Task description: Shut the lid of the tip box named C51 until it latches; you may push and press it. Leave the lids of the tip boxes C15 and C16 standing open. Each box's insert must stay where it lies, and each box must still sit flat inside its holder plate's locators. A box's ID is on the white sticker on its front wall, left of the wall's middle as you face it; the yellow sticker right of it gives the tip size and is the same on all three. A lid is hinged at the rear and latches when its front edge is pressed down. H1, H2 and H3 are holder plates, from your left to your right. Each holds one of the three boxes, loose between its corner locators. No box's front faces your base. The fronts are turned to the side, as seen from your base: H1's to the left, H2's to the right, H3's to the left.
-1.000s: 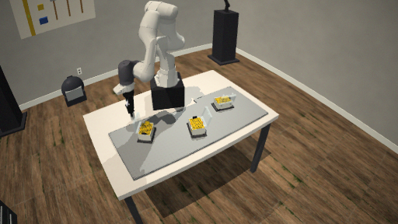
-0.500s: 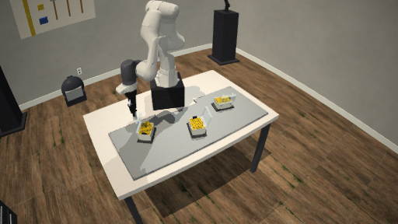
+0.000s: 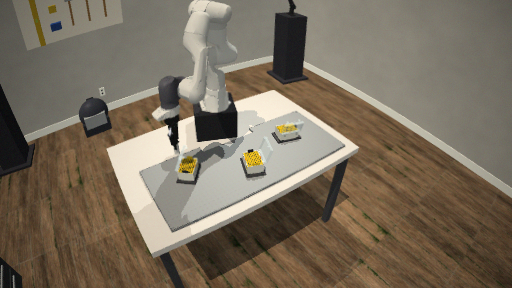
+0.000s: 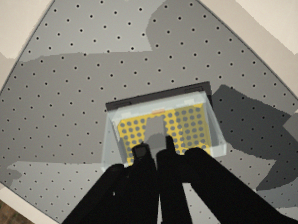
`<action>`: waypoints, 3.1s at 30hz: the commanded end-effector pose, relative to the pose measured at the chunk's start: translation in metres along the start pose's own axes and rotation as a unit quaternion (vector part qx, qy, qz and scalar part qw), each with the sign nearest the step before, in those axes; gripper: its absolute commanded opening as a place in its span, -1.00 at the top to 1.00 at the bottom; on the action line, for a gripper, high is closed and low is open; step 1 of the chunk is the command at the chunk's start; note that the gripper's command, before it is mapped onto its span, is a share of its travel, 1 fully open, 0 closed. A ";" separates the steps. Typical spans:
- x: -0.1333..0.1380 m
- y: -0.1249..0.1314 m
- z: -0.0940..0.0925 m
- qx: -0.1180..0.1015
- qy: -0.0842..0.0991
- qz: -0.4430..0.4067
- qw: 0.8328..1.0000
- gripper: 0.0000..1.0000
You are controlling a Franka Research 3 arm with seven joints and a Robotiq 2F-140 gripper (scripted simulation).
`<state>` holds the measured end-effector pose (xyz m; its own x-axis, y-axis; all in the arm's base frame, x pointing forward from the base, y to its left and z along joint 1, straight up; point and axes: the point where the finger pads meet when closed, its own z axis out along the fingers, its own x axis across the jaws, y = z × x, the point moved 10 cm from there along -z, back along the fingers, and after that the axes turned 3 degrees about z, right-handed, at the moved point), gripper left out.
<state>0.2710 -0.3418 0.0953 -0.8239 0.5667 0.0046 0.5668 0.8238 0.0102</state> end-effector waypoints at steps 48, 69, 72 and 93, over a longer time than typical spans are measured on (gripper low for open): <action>0.001 0.021 -0.027 0.002 -0.001 0.010 1.000 1.00; 0.001 0.021 -0.058 0.002 -0.001 0.010 1.000 1.00; 0.001 0.021 -0.058 0.002 -0.001 0.010 1.000 1.00; 0.001 0.021 -0.058 0.002 -0.001 0.010 1.000 1.00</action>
<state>0.2827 -0.3247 0.1535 -0.8152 0.5791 -0.0001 0.5791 0.8152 0.0073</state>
